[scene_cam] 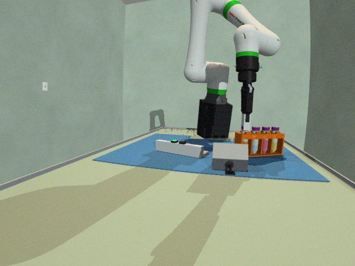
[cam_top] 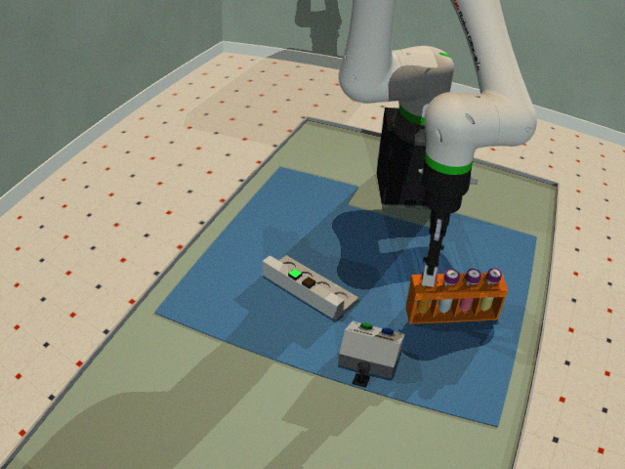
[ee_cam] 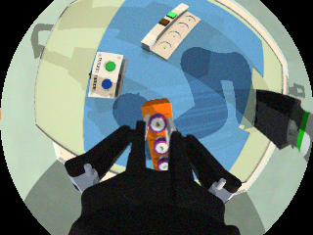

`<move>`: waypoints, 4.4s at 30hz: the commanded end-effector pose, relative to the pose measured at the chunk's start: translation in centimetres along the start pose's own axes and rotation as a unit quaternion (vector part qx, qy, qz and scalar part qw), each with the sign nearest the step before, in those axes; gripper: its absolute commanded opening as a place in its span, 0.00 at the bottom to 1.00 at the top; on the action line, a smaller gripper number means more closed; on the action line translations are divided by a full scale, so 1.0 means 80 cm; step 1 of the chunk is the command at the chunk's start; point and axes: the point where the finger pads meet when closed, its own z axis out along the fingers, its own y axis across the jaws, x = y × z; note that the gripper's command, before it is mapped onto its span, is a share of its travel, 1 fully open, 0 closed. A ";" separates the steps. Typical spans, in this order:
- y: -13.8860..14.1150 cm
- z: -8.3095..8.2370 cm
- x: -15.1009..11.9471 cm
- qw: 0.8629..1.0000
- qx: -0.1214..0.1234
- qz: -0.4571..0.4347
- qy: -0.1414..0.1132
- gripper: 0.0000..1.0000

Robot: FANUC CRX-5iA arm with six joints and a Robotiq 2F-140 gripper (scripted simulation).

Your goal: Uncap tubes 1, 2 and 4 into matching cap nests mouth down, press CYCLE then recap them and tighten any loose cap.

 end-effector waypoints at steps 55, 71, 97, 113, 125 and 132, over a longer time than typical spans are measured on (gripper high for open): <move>0.001 -0.001 0.000 0.940 0.001 -0.342 0.008 0.00; 0.001 0.000 0.000 0.980 0.002 -0.197 0.008 0.00; 0.001 0.001 0.000 0.999 0.004 0.044 0.007 0.35; 0.001 0.000 0.000 0.993 0.002 -0.116 0.008 0.35; 0.001 0.000 0.000 0.950 0.001 -0.311 0.008 0.35; 0.000 0.000 0.000 0.915 0.000 -0.402 0.008 0.35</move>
